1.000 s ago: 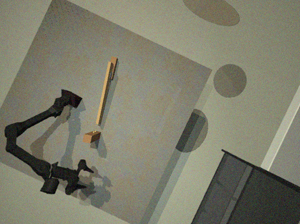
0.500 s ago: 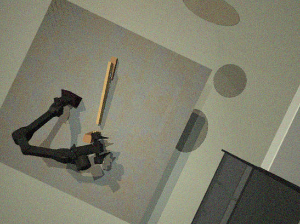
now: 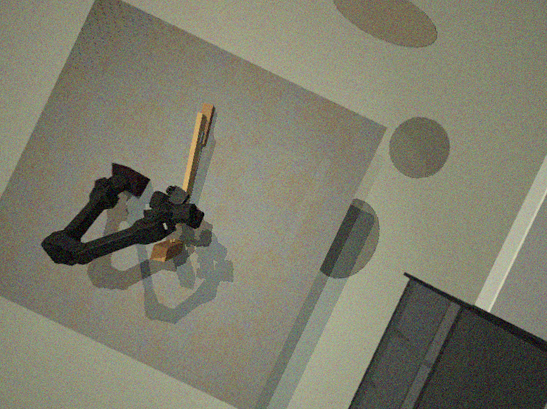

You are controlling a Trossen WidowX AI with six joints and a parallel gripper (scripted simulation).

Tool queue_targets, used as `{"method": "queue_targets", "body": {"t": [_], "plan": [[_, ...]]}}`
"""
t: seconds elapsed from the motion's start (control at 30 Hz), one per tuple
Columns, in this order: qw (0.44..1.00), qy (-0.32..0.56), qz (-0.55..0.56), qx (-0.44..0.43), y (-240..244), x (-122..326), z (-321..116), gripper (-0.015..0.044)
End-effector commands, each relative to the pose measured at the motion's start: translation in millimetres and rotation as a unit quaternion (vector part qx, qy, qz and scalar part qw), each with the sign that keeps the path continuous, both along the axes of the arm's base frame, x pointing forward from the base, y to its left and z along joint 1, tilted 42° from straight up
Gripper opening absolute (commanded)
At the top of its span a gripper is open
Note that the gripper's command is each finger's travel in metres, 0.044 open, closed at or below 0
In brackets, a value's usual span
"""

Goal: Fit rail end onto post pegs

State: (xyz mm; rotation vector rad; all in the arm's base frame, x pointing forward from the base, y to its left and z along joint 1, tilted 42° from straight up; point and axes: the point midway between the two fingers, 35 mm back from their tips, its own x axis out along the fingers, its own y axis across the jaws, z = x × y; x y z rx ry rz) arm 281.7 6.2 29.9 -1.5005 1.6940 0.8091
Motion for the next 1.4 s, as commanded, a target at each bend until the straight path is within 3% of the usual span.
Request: {"method": "queue_targets", "body": {"t": [0.0,1.37], "plan": [[0.992,0.089,0.069,-0.058,6.1,-29.3,-9.8,0.044],[0.992,0.089,0.069,-0.058,-23.1,-33.5,-47.5,0.044]]}}
